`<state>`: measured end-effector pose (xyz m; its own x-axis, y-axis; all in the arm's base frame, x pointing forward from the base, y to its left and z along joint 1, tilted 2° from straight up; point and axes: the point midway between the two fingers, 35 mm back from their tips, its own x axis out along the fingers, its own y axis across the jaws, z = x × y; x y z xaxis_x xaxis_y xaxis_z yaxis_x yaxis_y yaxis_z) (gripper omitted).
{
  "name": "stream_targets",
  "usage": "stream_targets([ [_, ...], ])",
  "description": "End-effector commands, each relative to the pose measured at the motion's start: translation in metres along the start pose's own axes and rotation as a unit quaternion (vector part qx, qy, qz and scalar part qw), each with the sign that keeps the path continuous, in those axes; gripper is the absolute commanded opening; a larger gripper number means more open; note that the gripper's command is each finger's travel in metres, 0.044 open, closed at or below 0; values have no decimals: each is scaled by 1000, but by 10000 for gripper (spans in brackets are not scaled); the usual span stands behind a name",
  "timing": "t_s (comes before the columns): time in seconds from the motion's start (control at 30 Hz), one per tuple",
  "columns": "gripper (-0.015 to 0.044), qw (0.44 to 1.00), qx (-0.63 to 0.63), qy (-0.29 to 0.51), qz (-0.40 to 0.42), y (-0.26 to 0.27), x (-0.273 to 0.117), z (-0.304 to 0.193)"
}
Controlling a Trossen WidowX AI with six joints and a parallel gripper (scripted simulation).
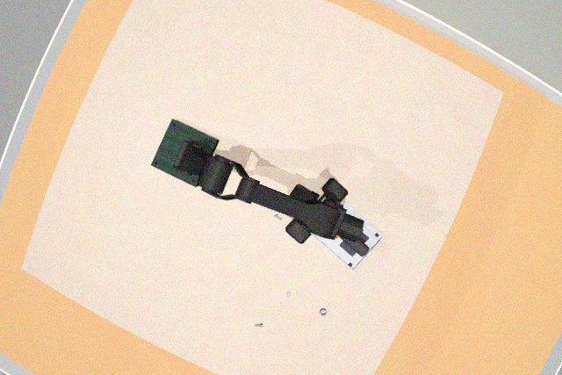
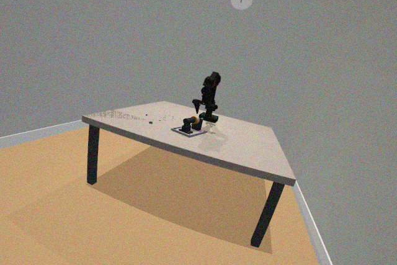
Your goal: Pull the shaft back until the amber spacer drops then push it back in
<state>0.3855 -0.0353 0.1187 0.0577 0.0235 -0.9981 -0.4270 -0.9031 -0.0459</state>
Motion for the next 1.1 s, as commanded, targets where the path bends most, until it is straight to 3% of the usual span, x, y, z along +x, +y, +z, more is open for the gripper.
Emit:
stream_targets([
  [0.0,440,1000,-3,-2,-2,-1,0,1],
  [0.23,440,1000,-5,11,0,-1,1,1],
  [0.83,440,937,-7,350,1,-3,19,35],
  [1.07,440,927,-2,376,-4,-1,19,41],
])
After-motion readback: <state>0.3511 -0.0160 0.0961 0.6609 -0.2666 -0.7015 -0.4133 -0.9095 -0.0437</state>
